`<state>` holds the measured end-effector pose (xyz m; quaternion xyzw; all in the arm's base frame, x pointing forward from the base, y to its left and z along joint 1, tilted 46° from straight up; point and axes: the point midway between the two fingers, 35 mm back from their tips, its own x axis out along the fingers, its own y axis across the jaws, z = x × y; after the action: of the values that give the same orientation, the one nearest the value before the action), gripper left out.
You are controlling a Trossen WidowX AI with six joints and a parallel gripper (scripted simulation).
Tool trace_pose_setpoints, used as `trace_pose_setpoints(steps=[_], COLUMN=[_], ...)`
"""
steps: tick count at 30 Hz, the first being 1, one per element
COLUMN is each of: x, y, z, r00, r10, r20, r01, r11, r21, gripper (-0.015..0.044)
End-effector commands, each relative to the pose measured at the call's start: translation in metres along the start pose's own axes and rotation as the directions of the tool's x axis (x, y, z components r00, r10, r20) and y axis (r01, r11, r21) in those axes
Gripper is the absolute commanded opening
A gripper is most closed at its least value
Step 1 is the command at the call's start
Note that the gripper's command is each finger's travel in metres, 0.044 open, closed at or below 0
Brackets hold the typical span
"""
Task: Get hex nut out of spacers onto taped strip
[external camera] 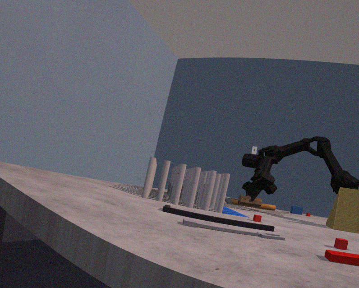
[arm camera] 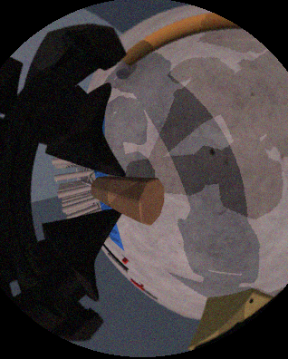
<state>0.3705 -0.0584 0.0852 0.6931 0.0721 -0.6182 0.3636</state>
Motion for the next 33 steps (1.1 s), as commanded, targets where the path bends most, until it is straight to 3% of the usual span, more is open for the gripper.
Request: trace_pose_setpoints(steps=[1,33], x=[-0.001,0.006], y=[0.001,0.002], z=[-0.005,-0.027], r00=[1.0,1.0], r10=[0.008,0.008], r20=[-0.008,-0.01], r01=[-0.008,-0.008], r11=[1.0,1.0], r21=[0.005,0.006], gripper=[0.0,0.0])
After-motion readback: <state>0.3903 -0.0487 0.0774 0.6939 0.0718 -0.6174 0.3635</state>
